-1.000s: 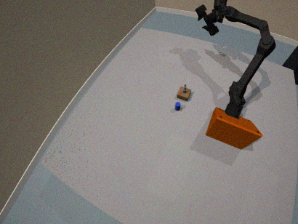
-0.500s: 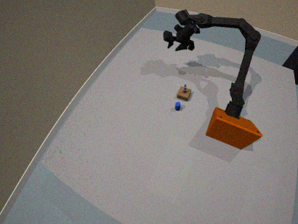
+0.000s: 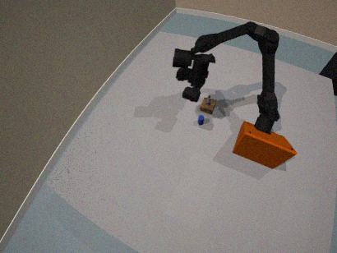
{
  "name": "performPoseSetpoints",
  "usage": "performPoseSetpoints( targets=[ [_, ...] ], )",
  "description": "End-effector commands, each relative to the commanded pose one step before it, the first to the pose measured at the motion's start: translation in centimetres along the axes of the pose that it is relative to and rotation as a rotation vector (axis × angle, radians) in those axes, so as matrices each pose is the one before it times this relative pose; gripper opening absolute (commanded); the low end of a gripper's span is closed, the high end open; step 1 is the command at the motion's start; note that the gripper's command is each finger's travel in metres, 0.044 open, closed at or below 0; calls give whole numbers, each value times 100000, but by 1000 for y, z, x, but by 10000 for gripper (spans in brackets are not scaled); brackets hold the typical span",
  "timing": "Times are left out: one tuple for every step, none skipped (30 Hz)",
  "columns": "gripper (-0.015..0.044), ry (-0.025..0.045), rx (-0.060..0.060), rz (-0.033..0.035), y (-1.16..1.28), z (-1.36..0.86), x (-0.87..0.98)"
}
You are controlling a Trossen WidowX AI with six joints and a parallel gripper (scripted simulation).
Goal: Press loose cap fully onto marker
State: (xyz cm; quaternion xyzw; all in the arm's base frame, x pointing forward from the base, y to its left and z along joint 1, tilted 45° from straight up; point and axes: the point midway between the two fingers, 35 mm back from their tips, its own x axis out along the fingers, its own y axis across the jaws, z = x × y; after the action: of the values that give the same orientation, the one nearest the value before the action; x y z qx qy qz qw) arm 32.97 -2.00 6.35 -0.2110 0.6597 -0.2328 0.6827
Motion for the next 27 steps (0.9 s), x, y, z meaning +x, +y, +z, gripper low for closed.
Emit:
performPoseSetpoints(
  targets=[
    [238,12591,-35781,-9721,4108,-4754,686],
    [238,1596,-4496,-1454,586,-444,63],
    [238,534,-1494,-497,195,-142,20],
    [238,0,0,0,0,0,0],
    [238,0,0,0,0,0,0],
    [238,0,0,0,0,0,0],
    [238,-8,6,1,15,161,0],
    [238,-8,6,1,15,157,0],
    [238,0,0,0,0,0,0],
    [238,0,0,0,0,0,0],
    [238,0,0,0,0,0,0],
    [238,0,0,0,0,0,0],
    [238,-10,0,4,-2,18,284],
    [238,-18,3,-4,-7,34,850],
    [238,8,15,-47,-11,-5,1264],
    [238,30,16,-57,-7,-39,834],
    [238,14,6,-24,-2,-19,276],
    [238,0,0,0,0,0,0],
    [238,0,0,0,0,0,0],
    [238,0,0,0,0,0,0],
    [238,-2,1,-2,9,20,121],
    [238,-3,4,-8,27,57,362],
    [238,2,7,-18,39,76,541],
    [238,6,6,-17,26,44,360],
    [238,3,2,-6,8,14,120],
    [238,0,0,0,0,0,0],
    [238,0,0,0,0,0,0]
  ],
)
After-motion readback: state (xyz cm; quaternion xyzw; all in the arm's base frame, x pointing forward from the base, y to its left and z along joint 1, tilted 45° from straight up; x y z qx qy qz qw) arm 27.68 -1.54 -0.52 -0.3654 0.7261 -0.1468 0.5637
